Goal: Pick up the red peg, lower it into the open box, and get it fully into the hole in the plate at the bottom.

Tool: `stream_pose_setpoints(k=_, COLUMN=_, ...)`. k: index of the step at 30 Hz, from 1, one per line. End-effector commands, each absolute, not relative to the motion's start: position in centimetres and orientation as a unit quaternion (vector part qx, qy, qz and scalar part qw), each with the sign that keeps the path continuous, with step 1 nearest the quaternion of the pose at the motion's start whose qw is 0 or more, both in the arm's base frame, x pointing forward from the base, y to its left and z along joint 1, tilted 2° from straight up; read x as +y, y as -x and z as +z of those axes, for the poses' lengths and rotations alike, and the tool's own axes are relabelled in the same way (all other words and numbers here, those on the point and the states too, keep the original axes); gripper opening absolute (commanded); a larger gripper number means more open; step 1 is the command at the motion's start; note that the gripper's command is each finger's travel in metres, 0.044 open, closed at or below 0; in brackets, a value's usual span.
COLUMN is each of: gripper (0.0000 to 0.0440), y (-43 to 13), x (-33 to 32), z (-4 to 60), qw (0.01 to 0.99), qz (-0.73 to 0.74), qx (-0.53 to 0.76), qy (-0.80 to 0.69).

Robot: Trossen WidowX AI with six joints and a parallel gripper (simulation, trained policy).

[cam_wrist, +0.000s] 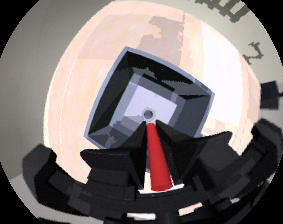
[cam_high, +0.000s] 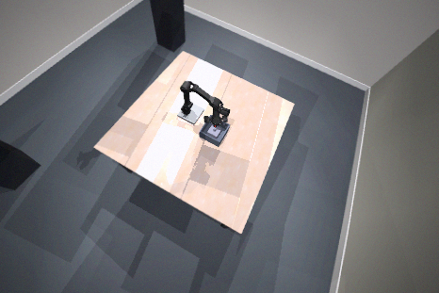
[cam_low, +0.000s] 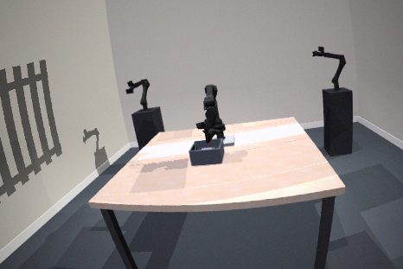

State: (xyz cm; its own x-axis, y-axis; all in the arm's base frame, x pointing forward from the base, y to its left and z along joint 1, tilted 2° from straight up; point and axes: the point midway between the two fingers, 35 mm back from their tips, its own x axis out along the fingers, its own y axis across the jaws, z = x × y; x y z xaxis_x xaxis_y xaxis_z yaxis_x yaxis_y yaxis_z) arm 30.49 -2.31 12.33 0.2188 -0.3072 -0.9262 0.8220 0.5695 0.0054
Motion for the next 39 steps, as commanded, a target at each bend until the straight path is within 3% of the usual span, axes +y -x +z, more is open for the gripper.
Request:
stream_pose_setpoints(k=1, gripper=0.0002, y=-31.2, x=-3.3, z=11.4, qw=0.734, qz=-0.371, qx=0.507, qy=-0.256)
stream_pose_setpoints(k=13, gripper=0.0013, y=-31.6, x=-4.2, z=8.0, qw=0.727, qz=-0.324, qx=0.558, qy=-0.233)
stream_pose_setpoints(k=20, gripper=0.0175, y=-31.7, x=-4.5, z=6.7, qw=0.715, qz=-0.311, qx=0.581, qy=-0.233)
stream_pose_setpoints(k=25, gripper=0.0198, y=-32.6, x=-4.8, z=7.2, qw=0.721, qz=-0.293, qx=0.587, qy=-0.224)
stream_pose_setpoints(k=30, gripper=0.0301, y=-33.8, x=-4.9, z=8.1, qw=0.724, qz=-0.281, qx=0.588, qy=-0.226)
stream_pose_setpoints(k=35, gripper=0.0432, y=-35.3, x=-4.8, z=9.0, qw=0.728, qz=-0.267, qx=0.587, qy=-0.234)
stream_pose_setpoints(k=39, gripper=0.0440, y=-36.5, x=-4.4, z=10.1, qw=0.731, qz=-0.252, qx=0.587, qy=-0.242)
